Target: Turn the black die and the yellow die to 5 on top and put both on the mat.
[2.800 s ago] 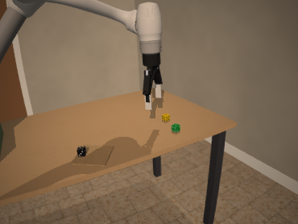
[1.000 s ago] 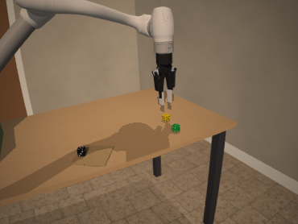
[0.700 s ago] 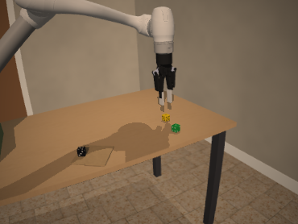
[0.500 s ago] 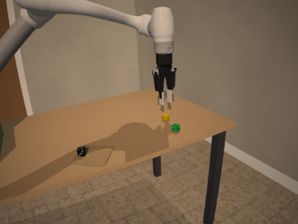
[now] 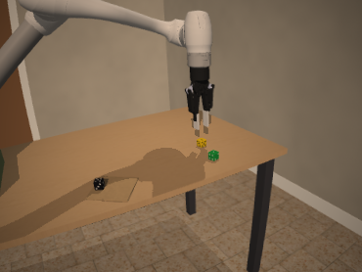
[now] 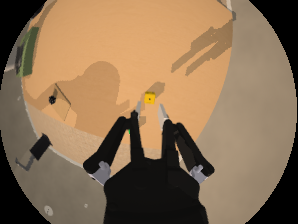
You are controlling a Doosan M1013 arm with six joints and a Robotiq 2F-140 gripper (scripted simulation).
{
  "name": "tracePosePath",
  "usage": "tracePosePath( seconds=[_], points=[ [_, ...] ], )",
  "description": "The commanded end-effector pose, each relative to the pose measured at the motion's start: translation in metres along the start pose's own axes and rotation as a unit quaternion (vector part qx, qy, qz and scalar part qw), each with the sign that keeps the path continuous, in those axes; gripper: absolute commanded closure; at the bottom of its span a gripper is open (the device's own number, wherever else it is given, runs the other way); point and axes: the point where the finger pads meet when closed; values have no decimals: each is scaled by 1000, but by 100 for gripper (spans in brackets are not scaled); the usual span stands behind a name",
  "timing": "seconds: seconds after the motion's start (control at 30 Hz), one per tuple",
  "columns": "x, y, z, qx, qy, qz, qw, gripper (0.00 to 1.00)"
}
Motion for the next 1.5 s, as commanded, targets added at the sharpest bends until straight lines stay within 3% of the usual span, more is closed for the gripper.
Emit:
tracePosePath(
  seconds=[0.0, 0.8, 1.47],
  points=[
    [3, 0, 10, 1, -2, -2, 1000, 65],
    [3, 1, 40, 1, -2, -2, 1000, 65],
    [3, 1, 45, 1, -2, -2, 1000, 65]
  ],
)
Point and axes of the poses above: the point where the finger pads meet when closed, its own z axis out along the fingers, its own y axis across the jaws, x = y × z, and after that the axes turned 9 degrees about z, right-handed
